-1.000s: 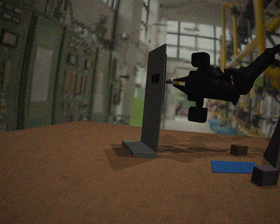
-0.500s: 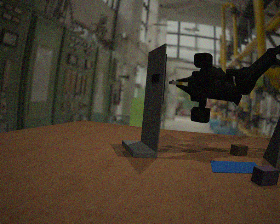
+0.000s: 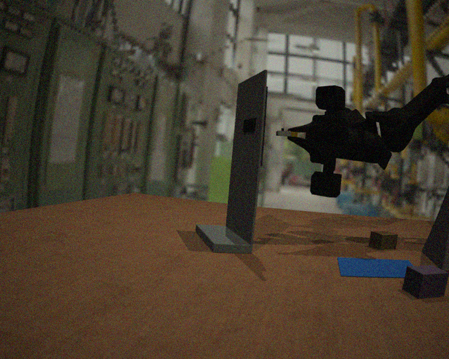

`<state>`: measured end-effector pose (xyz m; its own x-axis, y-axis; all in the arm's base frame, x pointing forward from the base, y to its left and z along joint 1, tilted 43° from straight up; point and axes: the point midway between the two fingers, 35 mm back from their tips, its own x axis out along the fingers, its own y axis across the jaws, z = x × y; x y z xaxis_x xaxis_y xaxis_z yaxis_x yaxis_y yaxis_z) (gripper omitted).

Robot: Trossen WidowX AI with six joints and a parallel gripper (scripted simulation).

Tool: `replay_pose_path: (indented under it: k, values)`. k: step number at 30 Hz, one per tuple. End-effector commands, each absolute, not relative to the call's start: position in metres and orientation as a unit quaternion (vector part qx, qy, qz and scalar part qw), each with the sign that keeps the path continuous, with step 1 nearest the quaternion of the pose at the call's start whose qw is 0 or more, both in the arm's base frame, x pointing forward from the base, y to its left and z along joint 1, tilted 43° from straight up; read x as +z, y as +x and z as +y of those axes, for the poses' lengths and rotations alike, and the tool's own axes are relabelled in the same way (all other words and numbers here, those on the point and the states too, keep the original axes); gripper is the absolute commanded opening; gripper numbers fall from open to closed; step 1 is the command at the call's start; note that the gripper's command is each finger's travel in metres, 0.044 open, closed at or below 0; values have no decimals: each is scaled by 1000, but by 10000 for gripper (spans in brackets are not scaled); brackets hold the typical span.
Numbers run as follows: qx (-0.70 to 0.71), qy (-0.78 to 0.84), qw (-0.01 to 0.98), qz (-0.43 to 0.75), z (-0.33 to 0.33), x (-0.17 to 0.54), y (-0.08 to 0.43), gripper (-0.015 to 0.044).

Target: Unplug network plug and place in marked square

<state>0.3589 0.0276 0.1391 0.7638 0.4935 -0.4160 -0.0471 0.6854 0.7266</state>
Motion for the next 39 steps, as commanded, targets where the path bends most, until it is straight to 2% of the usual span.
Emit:
replay_pose_path:
  k: [1,25,39]
  values:
    - [158,363,866,306,27,140,356,0]
    - [156,364,865,307,23,143,346,0]
    - [157,364,865,307,49,178,330,0]
